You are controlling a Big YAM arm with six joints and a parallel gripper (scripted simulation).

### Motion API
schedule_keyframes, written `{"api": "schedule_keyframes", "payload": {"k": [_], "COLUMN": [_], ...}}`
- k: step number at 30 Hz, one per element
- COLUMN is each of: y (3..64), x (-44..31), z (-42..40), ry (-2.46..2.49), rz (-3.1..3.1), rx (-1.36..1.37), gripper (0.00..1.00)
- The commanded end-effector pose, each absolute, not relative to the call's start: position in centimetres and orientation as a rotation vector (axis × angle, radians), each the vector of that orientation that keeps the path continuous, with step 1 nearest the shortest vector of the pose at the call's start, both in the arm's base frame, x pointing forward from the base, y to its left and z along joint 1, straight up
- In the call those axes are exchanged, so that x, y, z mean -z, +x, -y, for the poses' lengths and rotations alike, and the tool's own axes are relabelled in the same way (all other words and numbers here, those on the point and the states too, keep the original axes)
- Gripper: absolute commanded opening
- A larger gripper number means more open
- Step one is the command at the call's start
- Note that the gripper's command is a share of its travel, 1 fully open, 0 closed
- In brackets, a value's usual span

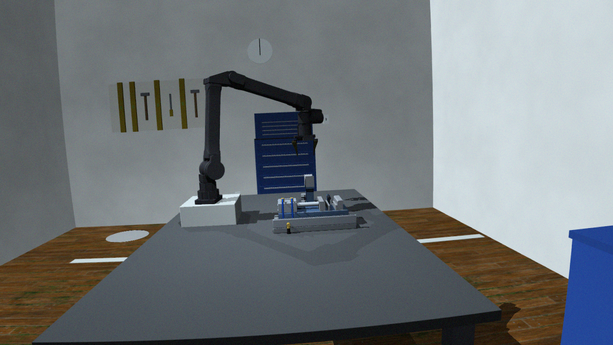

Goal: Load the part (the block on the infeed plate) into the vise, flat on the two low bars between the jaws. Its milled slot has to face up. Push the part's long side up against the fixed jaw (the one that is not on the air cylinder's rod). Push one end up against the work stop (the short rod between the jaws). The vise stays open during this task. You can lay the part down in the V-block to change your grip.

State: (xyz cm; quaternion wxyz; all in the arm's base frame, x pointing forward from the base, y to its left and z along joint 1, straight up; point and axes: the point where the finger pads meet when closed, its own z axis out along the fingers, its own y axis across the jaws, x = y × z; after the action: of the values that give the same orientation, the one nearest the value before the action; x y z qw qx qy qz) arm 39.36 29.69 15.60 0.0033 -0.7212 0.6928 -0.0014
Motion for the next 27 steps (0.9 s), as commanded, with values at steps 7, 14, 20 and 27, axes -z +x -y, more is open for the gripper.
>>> {"api": "schedule_keyframes", "payload": {"k": [7, 14, 20, 27], "y": [39.73, 39.73, 39.68, 39.37], "x": [-15.48, -15.48, -15.34, -14.49], "z": [-30.51, -30.51, -30.47, -30.23], "ry": [-2.258, -2.258, -2.259, -2.264], "rz": [-2.174, -2.174, -2.175, -2.18], "rx": [0.004, 0.004, 0.004, 0.002], "gripper": [0.81, 0.81, 0.81, 0.81]}}
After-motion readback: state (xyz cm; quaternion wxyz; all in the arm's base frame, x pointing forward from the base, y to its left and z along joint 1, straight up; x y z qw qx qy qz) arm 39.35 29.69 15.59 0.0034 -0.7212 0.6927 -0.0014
